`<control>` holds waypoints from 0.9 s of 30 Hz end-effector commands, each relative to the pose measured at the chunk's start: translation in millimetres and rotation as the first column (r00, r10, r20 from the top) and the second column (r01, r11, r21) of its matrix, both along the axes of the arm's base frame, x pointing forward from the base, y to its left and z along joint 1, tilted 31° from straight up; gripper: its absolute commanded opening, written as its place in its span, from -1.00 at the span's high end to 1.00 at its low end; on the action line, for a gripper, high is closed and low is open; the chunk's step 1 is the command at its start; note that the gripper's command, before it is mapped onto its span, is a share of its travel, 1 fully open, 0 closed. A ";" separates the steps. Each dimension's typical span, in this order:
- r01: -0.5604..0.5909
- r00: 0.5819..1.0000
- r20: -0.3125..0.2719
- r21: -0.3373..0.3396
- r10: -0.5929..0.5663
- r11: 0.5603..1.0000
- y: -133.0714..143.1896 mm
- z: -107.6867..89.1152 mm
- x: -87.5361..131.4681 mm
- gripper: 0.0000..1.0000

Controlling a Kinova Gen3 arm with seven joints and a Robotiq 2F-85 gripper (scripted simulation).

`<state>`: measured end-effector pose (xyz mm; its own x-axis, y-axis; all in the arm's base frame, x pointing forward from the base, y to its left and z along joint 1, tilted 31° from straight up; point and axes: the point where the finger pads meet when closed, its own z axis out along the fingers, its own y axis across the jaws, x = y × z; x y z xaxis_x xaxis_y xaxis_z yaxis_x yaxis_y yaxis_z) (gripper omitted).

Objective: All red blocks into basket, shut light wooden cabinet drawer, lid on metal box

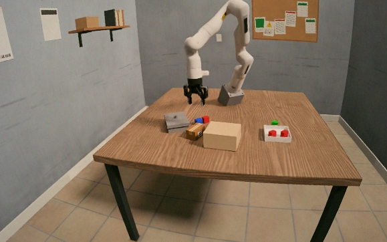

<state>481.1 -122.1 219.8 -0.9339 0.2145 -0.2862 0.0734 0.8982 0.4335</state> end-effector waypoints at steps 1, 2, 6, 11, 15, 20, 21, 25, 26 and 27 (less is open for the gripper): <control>0.085 0.996 -0.023 0.017 -0.084 0.996 -15.6 -15.8 -37.4 -0.67; 0.111 0.993 -0.035 0.026 -0.110 0.993 -17.0 -22.0 -50.8 -0.67; 0.199 0.978 -0.075 0.054 -0.195 0.979 -20.0 -39.6 -93.0 -0.67; 0.282 0.955 -0.120 0.080 -0.271 0.956 -12.9 -56.2 -136.1 -0.67; 0.312 0.944 -0.143 0.100 -0.297 0.945 -5.4 -61.0 -154.5 -0.67; 0.314 0.943 -0.144 0.100 -0.299 0.944 -5.2 -61.3 -155.4 -0.67; 0.314 0.943 -0.144 0.100 -0.299 0.944 -5.2 -61.3 -155.4 -0.67; 0.314 0.943 -0.145 0.100 -0.299 0.944 -5.1 -61.7 -155.5 -0.67; 0.314 0.943 -0.145 0.100 -0.299 0.944 -5.1 -61.8 -155.5 -0.67; 0.314 0.943 -0.145 0.100 -0.299 0.944 -5.1 -61.8 -155.5 -0.67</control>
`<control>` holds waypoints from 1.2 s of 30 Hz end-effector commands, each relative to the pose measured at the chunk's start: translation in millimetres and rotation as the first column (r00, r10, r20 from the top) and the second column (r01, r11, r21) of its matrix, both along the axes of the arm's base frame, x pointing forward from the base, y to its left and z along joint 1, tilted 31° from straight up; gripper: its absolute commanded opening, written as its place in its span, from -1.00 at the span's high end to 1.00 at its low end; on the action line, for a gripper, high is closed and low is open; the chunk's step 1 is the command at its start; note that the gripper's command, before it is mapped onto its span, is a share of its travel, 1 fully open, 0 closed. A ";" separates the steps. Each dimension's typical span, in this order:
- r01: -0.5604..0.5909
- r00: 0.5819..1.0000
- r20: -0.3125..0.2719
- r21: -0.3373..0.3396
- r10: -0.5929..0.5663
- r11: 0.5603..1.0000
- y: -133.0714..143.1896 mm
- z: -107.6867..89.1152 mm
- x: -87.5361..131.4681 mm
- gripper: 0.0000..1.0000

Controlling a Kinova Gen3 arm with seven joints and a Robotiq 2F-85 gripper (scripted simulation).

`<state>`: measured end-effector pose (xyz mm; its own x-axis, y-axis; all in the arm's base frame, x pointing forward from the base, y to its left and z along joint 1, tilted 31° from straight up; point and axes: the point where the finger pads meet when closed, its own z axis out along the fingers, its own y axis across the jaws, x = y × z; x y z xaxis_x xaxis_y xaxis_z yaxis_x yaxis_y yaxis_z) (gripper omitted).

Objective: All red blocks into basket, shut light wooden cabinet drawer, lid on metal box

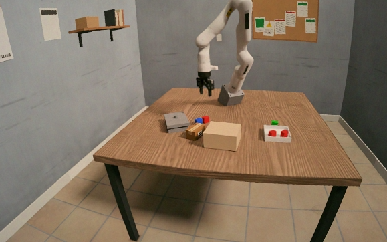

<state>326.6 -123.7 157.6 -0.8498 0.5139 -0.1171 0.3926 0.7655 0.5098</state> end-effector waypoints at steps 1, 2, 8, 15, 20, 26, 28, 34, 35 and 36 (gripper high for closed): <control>0.010 1.000 0.005 -0.007 -0.010 1.000 -3.5 0.3 -1.0 -0.67; 0.010 1.000 0.005 -0.007 -0.010 1.000 -3.5 0.3 -1.0 -0.67; 0.010 1.000 0.005 -0.007 -0.010 1.000 -3.5 0.3 -1.0 -0.40; 0.010 1.000 0.005 -0.007 -0.010 1.000 -3.5 0.3 -1.0 -0.40; 0.010 1.000 0.005 -0.007 -0.010 1.000 -3.5 0.3 -1.0 -0.40; 0.010 1.000 0.005 -0.007 -0.010 1.000 -3.5 0.3 -1.0 -0.40; 0.010 1.000 0.005 -0.007 -0.010 1.000 -3.5 0.3 -1.0 -0.40; 0.010 1.000 0.005 -0.007 -0.010 1.000 -3.5 0.3 -1.0 -0.40; 0.010 1.000 0.005 -0.007 -0.010 1.000 -3.5 0.3 -1.0 -0.40; 0.010 1.000 0.005 -0.007 -0.010 1.000 -3.5 0.3 -1.0 -0.40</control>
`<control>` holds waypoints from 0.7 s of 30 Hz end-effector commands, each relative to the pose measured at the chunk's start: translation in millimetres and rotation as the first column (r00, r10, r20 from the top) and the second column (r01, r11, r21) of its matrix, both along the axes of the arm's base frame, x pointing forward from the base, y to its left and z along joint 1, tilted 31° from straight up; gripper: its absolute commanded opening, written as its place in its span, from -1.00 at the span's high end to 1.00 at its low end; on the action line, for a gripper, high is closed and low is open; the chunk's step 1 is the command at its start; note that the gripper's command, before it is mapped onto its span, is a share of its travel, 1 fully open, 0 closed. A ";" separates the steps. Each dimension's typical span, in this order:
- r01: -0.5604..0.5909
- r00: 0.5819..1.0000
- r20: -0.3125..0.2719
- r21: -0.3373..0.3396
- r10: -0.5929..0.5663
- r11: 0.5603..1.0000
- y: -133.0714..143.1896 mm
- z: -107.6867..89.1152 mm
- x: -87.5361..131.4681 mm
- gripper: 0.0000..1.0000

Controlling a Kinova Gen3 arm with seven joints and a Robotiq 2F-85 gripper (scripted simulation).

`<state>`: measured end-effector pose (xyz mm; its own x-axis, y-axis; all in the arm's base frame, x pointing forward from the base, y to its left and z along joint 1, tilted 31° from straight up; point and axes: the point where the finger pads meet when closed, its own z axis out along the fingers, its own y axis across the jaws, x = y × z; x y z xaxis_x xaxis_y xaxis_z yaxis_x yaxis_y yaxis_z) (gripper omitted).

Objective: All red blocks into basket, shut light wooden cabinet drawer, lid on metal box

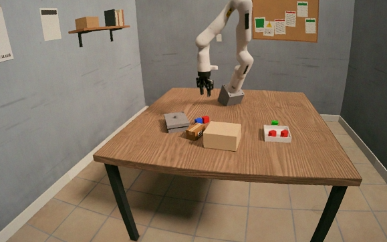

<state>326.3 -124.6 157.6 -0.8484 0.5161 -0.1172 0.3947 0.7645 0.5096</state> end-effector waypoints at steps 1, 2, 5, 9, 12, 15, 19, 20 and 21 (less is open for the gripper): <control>0.007 1.000 0.005 -0.007 -0.007 1.000 -2.6 0.4 -0.7 -0.40; 0.007 1.000 0.005 -0.007 -0.007 1.000 -2.6 0.4 -0.7 -0.40; 0.007 1.000 0.005 -0.007 -0.007 1.000 -2.6 0.4 -0.7 -0.40; 0.007 1.000 0.004 -0.006 -0.007 1.000 -2.2 -0.7 -0.5 -0.40; 0.007 1.000 0.003 -0.005 -0.007 1.000 -1.9 -1.5 -0.4 -0.40; 0.009 1.000 0.002 -0.007 -0.009 1.000 -1.8 -4.8 0.5 -0.40; 0.011 1.000 0.002 -0.012 -0.011 1.000 -0.8 -11.0 3.1 -0.40; 0.012 1.000 0.002 -0.014 -0.012 1.000 -0.5 -13.2 4.0 -0.40; 0.012 1.000 0.002 -0.015 -0.012 1.000 -0.1 -15.5 4.9 -0.40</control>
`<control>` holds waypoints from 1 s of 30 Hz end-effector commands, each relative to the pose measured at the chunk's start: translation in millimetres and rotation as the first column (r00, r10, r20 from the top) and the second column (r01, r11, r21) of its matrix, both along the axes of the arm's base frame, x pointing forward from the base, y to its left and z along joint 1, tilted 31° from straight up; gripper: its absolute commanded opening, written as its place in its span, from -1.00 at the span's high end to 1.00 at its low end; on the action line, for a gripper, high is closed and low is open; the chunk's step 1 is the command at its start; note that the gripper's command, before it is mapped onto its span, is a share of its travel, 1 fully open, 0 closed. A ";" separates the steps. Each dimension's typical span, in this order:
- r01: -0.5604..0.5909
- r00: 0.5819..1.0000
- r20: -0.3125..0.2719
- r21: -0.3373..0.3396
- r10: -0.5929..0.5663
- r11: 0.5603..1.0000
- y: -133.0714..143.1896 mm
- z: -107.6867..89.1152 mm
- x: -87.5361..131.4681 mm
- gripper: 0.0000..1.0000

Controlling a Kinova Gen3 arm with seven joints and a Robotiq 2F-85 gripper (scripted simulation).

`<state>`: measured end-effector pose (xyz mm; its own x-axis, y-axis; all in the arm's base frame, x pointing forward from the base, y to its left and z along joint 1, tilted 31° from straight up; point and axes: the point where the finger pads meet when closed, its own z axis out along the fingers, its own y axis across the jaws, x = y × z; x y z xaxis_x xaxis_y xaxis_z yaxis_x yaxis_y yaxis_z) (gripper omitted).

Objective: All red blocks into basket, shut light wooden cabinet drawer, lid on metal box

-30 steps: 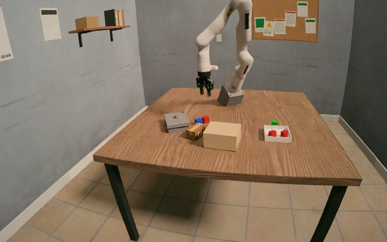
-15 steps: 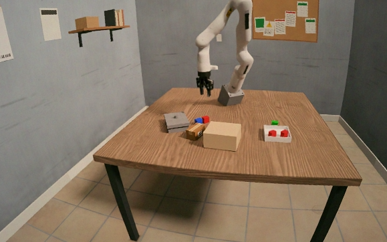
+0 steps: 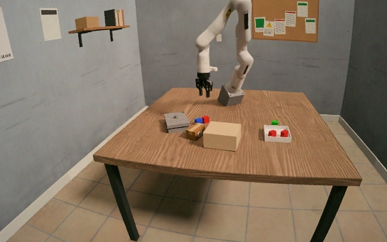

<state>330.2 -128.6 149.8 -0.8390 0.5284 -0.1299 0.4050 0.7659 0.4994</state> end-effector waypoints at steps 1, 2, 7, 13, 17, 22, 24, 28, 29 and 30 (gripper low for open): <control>-0.004 1.000 -0.004 0.000 0.004 1.000 4.7 -10.1 2.0 -0.40; -0.004 1.000 -0.004 0.000 0.004 1.000 5.8 -12.6 3.0 -0.40; -0.004 1.000 -0.004 0.000 0.004 1.000 10.8 -24.5 7.7 -0.40; -0.004 1.000 -0.005 -0.001 0.004 1.000 17.8 -41.0 14.3 -0.40; -0.004 1.000 -0.006 -0.001 0.004 1.000 23.5 -54.3 19.5 -0.40; -0.006 1.000 -0.006 0.003 0.006 1.000 31.2 -69.1 25.6 -0.40; -0.006 1.000 -0.006 0.004 0.006 1.000 32.9 -71.7 26.7 -0.40; -0.009 1.000 -0.005 0.011 0.009 1.000 38.1 -78.3 29.9 -0.40; -0.008 1.000 -0.005 0.009 0.008 1.000 38.7 -80.8 30.8 -0.40; -0.008 1.000 -0.005 0.009 0.008 1.000 39.7 -82.9 31.7 -0.40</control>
